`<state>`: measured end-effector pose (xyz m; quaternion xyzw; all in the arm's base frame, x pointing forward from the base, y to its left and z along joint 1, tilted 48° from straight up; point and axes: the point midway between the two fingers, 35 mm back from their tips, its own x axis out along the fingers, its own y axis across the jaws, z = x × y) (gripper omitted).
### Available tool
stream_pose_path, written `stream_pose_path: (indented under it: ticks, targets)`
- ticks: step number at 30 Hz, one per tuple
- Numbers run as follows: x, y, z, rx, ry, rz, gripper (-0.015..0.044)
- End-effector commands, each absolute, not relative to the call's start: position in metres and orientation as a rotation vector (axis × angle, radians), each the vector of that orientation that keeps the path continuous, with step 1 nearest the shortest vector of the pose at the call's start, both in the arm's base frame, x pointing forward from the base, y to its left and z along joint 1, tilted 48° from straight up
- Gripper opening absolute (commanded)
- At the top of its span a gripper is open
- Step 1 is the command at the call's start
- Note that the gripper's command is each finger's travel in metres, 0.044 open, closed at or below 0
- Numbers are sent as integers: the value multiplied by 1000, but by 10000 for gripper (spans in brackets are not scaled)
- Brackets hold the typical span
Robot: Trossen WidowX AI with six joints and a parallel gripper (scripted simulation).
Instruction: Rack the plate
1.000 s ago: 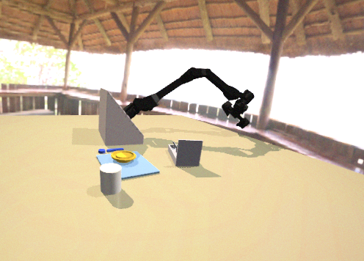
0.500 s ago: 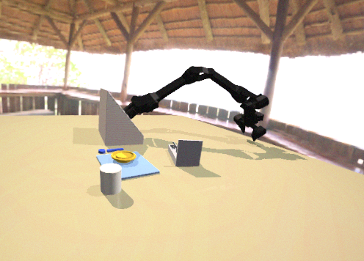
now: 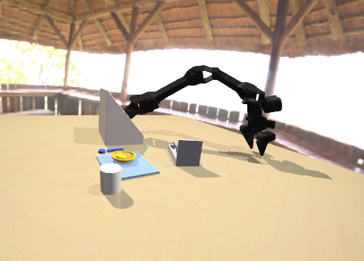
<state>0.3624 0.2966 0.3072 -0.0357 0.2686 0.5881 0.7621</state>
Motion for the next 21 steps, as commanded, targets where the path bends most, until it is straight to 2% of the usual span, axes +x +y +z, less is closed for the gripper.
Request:
stream_pose_path:
  ticks: [1,6,12,21]
  targets:
    - [383,268,280,-87,652,1208,400]
    - [407,222,247,-85,743,1112,400]
    - [429,138,194,-47,904,967,400]
    - [415,10,123,85,1140,795,400]
